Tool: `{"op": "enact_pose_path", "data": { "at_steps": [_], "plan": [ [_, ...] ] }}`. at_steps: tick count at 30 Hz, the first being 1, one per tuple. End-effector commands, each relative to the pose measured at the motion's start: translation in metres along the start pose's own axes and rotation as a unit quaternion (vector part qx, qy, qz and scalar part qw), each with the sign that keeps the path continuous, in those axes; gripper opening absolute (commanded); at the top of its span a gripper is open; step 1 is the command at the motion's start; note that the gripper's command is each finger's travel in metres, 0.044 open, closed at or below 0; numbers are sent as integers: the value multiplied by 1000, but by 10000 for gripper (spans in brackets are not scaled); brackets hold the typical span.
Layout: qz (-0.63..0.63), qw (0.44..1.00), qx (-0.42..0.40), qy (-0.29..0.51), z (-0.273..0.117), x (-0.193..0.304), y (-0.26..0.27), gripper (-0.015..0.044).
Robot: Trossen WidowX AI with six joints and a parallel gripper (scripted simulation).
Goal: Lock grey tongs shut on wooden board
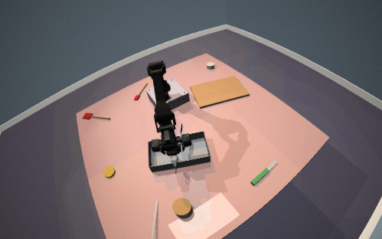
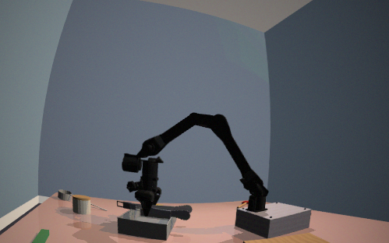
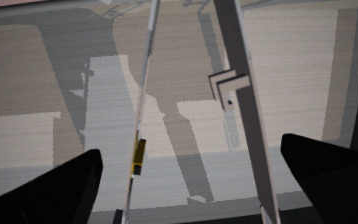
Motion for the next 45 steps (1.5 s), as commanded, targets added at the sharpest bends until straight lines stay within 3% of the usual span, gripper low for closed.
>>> {"op": "enact_pose_path", "data": {
  "at_steps": [1, 12, 15, 45],
  "plan": [
    [3, 1000, -3, 6, 11, 3, 1, 440],
    [3, 1000, -3, 6, 20, 5, 1, 440],
    [0, 1000, 0, 3, 16, 3, 0, 361],
    [0, 1000, 0, 3, 16, 3, 0, 161]
  ]
}}
Point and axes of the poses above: the point midway between the two fingers, 35 mm back from their tips, its own z axis out along the fingers, its own y axis across the jaws, x = y × z, the point moved 6 cm from there along -z, back along the fingers, and after that the axes turned 2 degrees about -z, right-handed, at the moved point
